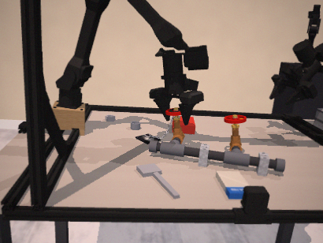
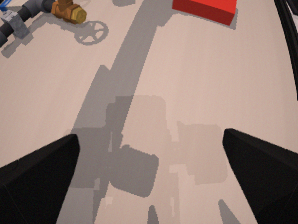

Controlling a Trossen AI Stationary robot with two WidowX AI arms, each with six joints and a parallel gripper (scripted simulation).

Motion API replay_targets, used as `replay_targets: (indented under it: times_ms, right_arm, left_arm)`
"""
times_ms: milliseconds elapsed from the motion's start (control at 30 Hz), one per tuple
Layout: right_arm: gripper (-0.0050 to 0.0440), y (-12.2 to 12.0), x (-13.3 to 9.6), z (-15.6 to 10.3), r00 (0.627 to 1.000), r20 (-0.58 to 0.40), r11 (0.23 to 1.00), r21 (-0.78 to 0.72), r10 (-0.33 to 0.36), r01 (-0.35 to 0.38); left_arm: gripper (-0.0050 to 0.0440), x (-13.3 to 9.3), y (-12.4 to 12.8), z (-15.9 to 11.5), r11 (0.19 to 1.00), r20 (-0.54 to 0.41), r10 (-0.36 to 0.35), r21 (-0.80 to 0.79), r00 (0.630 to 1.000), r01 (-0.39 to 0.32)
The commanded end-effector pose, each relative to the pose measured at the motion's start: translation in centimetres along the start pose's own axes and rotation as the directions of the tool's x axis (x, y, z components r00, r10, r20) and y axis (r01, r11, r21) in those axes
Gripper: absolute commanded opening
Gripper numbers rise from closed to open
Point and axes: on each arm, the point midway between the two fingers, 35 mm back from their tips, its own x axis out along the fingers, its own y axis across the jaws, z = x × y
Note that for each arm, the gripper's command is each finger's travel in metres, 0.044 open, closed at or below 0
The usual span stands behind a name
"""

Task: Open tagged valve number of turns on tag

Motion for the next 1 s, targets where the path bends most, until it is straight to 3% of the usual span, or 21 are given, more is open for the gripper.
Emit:
replay_targets:
  times_ms: [0, 233, 300, 367, 533, 800, 967]
  right_arm:
    - [0.04, 0.0, 0.0, 0.0, 1.0, 0.0, 1.0, 0.0, 0.0, 0.0]
    - [0.04, 0.0, 0.0, 0.0, 1.0, 0.0, 1.0, 0.0, 0.0, 0.0]
    - [0.04, 0.0, 0.0, 0.0, 1.0, 0.0, 1.0, 0.0, 0.0, 0.0]
    - [0.04, 0.0, 0.0, 0.0, 1.0, 0.0, 1.0, 0.0, 0.0, 0.0]
    - [0.04, 0.0, 0.0, 0.0, 1.0, 0.0, 1.0, 0.0, 0.0, 0.0]
    - [0.04, 0.0, 0.0, 0.0, 1.0, 0.0, 1.0, 0.0, 0.0, 0.0]
    - [0.04, 0.0, 0.0, 0.0, 1.0, 0.0, 1.0, 0.0, 0.0, 0.0]
  left_arm:
    - [0.04, 0.0, 0.0, 0.0, 0.982, 0.0, 0.0, 0.188, 1.0, 0.0]
    - [0.04, 0.0, 0.0, 0.0, 0.8, 0.0, 0.0, 0.599, 1.0, 0.0]
    - [0.04, 0.0, 0.0, 0.0, 0.8, 0.0, 0.0, 0.599, 1.0, 0.0]
    - [0.04, 0.0, -0.01, 0.0, 0.675, -0.001, 0.0, 0.738, 1.0, 0.0]
    - [0.04, 0.0, -0.01, -0.01, 0.418, -0.001, 0.0, 0.909, 1.0, 0.0]
    - [0.04, 0.0, -0.01, -0.01, -0.064, -0.001, 0.001, 0.998, 1.0, 0.001]
    - [0.04, 0.0, -0.01, -0.01, -0.097, -0.001, 0.001, 0.995, 1.0, 0.001]
